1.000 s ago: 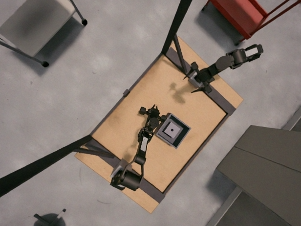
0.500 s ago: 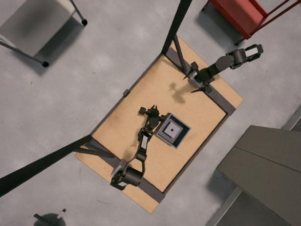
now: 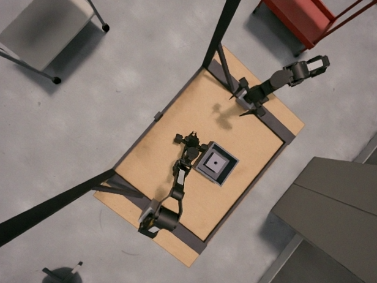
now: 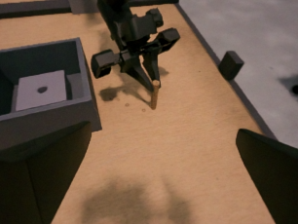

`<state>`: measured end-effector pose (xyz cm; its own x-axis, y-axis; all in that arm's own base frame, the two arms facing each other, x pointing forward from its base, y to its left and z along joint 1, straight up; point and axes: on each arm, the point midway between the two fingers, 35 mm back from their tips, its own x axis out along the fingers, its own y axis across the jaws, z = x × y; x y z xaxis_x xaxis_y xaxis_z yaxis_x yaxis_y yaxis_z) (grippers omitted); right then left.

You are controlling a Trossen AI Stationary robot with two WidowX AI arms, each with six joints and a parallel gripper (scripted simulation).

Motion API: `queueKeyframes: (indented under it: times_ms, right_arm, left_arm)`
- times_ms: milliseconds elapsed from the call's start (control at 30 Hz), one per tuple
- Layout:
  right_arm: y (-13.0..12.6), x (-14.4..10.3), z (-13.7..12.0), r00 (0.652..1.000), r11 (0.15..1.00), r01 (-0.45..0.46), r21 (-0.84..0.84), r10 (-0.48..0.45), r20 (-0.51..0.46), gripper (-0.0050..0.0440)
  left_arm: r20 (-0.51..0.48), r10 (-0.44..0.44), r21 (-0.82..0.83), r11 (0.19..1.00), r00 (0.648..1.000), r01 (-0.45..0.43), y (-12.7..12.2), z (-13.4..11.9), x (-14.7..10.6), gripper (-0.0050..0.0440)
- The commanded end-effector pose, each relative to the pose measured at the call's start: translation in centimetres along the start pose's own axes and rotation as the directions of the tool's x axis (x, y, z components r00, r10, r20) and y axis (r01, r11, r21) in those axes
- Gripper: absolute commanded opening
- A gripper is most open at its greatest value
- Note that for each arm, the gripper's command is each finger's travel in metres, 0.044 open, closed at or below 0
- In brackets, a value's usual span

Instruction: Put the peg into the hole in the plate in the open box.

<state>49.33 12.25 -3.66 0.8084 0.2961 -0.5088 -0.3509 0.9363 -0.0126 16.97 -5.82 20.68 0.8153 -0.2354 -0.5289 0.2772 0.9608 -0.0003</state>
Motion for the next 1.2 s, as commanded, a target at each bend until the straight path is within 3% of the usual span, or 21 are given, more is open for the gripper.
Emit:
queueKeyframes:
  times_ms: [0, 167, 267, 733, 800, 1167]
  right_arm:
    - [-0.1, -0.2, 1.4, 1.0, 1.0, 0.005, -0.002, -0.005, 0.03, 0.0024]
    - [-0.1, -0.2, 1.4, 1.0, 1.0, 0.005, -0.002, -0.005, 0.03, 0.0024]
    - [-0.1, -0.2, 1.4, 1.0, 1.0, 0.005, -0.002, -0.005, 0.03, 0.009]
    - [-0.1, -0.2, 1.4, 1.0, 1.0, 0.005, -0.002, -0.005, 0.03, 0.009]
    - [-0.1, -0.2, 1.4, 1.0, 1.0, 0.005, -0.002, -0.005, 0.03, 0.013]
    - [-0.1, -6.2, 1.5, 0.999, 1.0, 0.004, -0.006, -0.004, 0.035, 0.013]
  left_arm:
    - [0.01, 0.001, -0.002, 1.0, 1.0, -0.001, 0.0, 0.3, -0.2, 0.044]
    - [0.01, 0.001, -0.002, 1.0, 1.0, -0.001, 0.0, 0.3, -0.2, 0.044]
    - [0.01, 0.001, -0.002, 1.0, 1.0, -0.001, 0.0, 0.3, -0.2, 0.044]
    - [0.01, 0.001, -0.002, 1.0, 1.0, -0.001, 0.0, 0.3, -0.2, 0.044]
    - [0.01, 0.001, -0.002, 1.0, 1.0, -0.001, 0.0, 0.3, -0.2, 0.044]
    - [0.01, 0.001, -0.002, 1.0, 1.0, -0.001, 0.0, 0.3, -0.2, 0.044]
